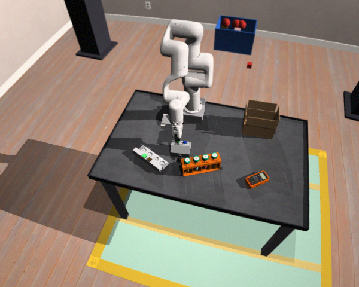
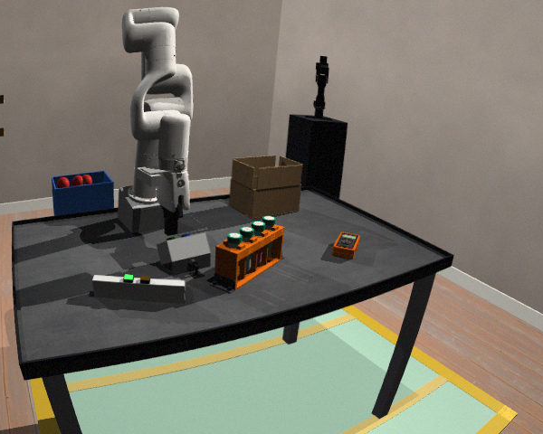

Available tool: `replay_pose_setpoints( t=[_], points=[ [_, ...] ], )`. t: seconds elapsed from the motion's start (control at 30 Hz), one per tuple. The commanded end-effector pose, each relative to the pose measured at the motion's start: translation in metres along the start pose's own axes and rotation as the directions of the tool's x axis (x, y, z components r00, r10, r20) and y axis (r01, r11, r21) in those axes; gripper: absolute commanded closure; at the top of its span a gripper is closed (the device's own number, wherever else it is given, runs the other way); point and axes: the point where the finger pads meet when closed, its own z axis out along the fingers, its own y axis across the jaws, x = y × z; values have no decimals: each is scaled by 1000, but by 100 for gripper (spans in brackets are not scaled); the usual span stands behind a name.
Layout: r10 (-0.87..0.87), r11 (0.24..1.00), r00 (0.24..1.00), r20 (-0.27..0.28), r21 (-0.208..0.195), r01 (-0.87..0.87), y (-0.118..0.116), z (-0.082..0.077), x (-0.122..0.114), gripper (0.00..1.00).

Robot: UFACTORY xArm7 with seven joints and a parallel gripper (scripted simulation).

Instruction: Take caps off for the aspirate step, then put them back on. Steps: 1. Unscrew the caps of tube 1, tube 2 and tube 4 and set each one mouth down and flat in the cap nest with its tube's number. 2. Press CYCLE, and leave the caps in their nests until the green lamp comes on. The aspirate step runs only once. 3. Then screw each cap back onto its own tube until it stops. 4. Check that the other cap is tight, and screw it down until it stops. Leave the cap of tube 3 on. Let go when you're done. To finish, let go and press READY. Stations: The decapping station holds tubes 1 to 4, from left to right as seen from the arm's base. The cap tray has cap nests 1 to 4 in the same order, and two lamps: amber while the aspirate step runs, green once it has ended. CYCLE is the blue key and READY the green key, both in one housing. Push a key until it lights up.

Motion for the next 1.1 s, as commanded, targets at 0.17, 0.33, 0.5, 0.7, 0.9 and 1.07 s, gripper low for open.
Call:
replay_pose_setpoints(
  t=[0.17,0.33,0.5,0.7,0.9,1.07],
  points=[
    [0,1000,1000,0,2,0,-1,2,0,100],
    [0,1000,1000,0,2,0,-1,4,0,100],
    [0,1000,1000,0,2,0,-1,5,0,100],
    [0,1000,1000,0,2,0,-1,7,0,100],
    [0,1000,1000,0,2,0,-1,9,0,100],
    [0,1000,1000,0,2,0,-1,10,0,100]
  ],
)
